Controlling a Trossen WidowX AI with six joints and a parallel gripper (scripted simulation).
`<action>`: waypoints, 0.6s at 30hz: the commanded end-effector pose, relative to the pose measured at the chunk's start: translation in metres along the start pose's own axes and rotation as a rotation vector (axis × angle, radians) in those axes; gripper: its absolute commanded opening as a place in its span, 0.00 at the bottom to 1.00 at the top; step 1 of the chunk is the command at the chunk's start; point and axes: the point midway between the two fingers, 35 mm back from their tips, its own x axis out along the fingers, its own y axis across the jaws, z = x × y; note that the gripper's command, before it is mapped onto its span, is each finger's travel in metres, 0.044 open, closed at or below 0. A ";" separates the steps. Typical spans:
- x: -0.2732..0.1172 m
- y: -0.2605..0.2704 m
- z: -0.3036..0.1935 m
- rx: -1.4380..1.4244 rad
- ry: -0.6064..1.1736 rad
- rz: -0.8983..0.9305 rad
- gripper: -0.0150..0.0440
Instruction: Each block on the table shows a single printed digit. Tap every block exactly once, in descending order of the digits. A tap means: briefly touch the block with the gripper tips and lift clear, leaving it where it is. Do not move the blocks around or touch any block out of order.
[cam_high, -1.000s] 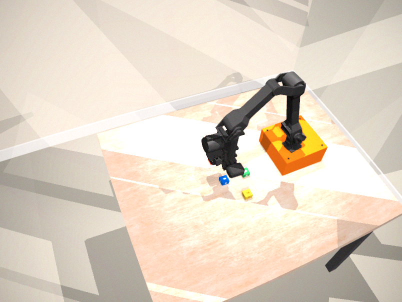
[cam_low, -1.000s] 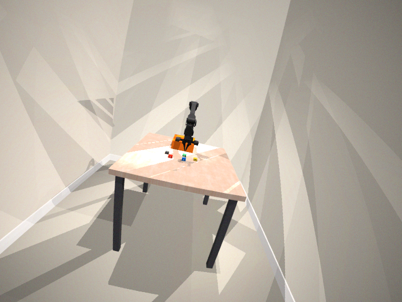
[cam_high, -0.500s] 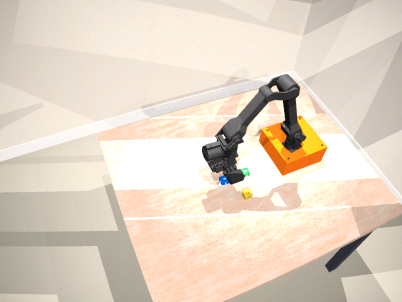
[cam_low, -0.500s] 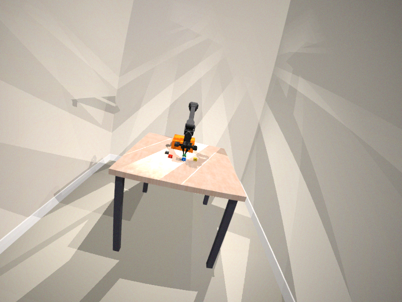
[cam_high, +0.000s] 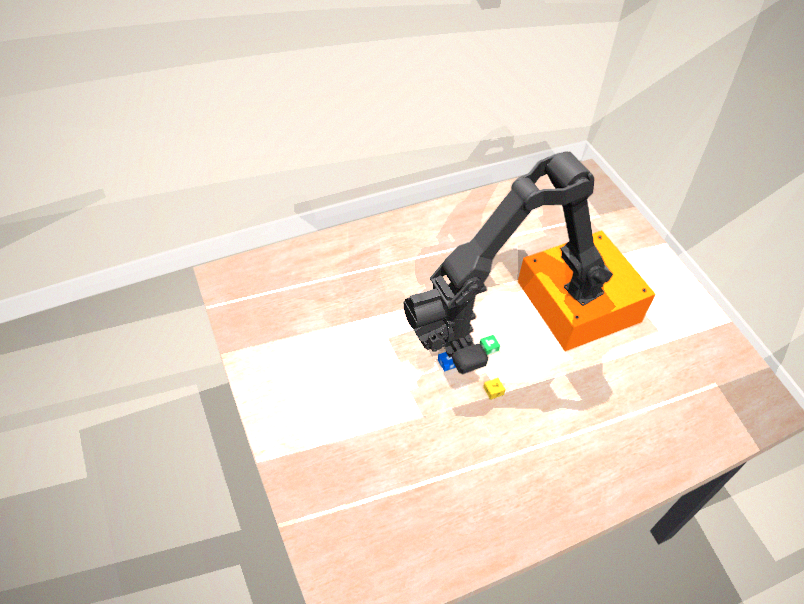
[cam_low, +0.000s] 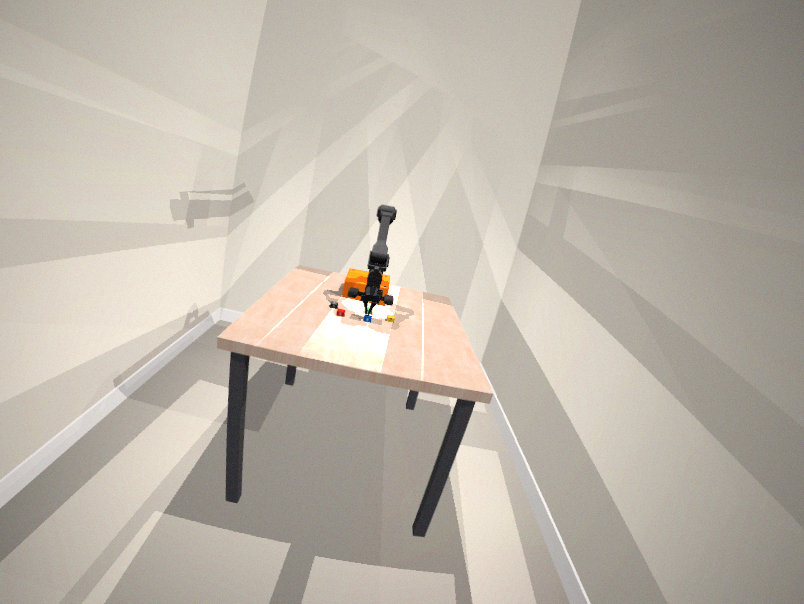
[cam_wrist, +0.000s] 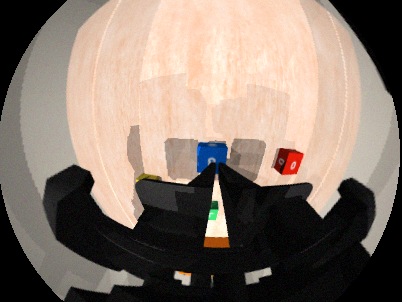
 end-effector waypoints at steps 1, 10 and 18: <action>0.004 -0.001 -0.002 -0.003 0.010 -0.005 0.29; -0.030 0.000 -0.001 -0.003 0.010 -0.005 0.29; -0.108 0.000 0.000 -0.003 0.010 -0.004 0.29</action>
